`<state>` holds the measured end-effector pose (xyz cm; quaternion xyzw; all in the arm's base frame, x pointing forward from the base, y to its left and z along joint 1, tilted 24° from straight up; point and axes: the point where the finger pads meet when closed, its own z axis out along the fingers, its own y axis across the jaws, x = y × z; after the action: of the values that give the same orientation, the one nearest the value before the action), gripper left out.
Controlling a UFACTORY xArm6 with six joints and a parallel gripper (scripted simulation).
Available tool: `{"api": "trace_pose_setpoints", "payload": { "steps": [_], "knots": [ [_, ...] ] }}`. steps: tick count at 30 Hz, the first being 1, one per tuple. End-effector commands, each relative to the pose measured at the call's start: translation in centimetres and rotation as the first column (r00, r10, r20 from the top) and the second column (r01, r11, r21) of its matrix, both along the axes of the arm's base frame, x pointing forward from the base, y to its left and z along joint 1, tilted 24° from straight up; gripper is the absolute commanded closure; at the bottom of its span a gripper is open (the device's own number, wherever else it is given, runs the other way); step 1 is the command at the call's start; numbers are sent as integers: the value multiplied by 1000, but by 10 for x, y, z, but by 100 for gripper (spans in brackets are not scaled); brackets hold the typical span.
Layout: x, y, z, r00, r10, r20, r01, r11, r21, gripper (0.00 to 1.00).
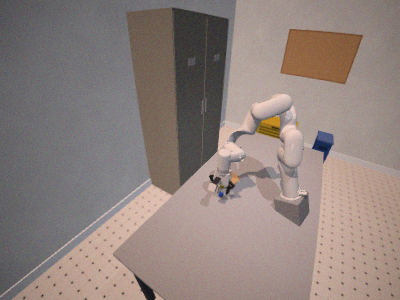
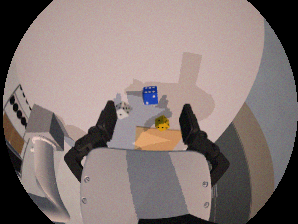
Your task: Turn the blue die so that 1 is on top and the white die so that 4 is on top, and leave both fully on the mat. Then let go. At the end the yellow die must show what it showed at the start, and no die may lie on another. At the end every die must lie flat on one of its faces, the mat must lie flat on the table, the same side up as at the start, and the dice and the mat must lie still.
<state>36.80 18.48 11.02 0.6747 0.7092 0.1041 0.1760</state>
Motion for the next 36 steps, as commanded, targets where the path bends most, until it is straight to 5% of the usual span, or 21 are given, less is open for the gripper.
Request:
{"api": "trace_pose_setpoints", "payload": {
  "steps": [1, 9, 36],
  "knots": [
    [-17, 4, 43, 1000, 0, 0, 0, 1000, 1, 0],
    [-28, 7, 71, 1000, 0, 0, 0, 1000, 1, 0],
    [-25, -14, 67, 989, 145, -18, -145, 988, -60, 0]
  ]
}}
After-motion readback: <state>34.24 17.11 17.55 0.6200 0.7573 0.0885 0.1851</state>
